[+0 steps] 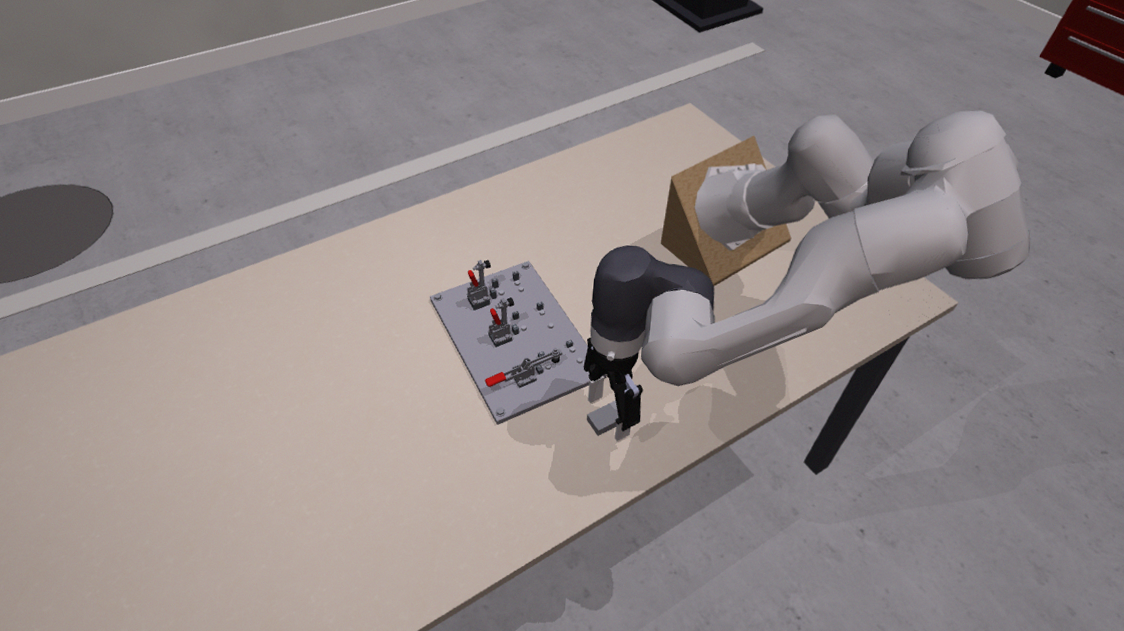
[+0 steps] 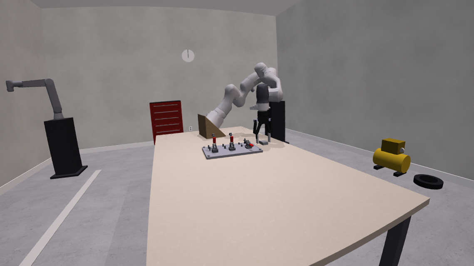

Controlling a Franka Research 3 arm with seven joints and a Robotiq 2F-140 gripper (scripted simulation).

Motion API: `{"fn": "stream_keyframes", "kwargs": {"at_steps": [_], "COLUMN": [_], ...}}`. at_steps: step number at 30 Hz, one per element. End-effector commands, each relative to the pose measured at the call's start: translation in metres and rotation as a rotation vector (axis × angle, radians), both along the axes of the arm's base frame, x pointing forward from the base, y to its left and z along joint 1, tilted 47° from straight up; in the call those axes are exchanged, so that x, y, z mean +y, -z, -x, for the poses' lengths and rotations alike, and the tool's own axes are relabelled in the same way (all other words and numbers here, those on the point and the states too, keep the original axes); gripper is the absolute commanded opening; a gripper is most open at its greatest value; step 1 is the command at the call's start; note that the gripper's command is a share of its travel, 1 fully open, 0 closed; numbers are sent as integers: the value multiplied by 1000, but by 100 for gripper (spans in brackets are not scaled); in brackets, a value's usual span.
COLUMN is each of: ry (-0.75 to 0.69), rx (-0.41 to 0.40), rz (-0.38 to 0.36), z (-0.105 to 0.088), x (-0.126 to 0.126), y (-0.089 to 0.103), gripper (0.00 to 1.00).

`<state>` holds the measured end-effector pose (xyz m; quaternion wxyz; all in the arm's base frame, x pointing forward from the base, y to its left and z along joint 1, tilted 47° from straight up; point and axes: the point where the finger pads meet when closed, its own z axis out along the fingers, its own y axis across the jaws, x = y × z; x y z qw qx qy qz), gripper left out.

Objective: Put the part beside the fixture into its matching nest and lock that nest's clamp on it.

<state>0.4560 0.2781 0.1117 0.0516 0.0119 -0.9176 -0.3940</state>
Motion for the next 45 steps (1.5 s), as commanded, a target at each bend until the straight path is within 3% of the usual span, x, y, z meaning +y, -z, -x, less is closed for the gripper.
{"fn": "stream_keyframes", "kwargs": {"at_steps": [1,8,9,45], "ry": [-2,-2,-2,-2], "rx": [-2,-2,-2,-2], "rz": [1,1,1,1], "z": [0,0,0,0], "x": [1,1,1,1], "y": [1,1,1,1], "gripper": [58,58,0,0]}}
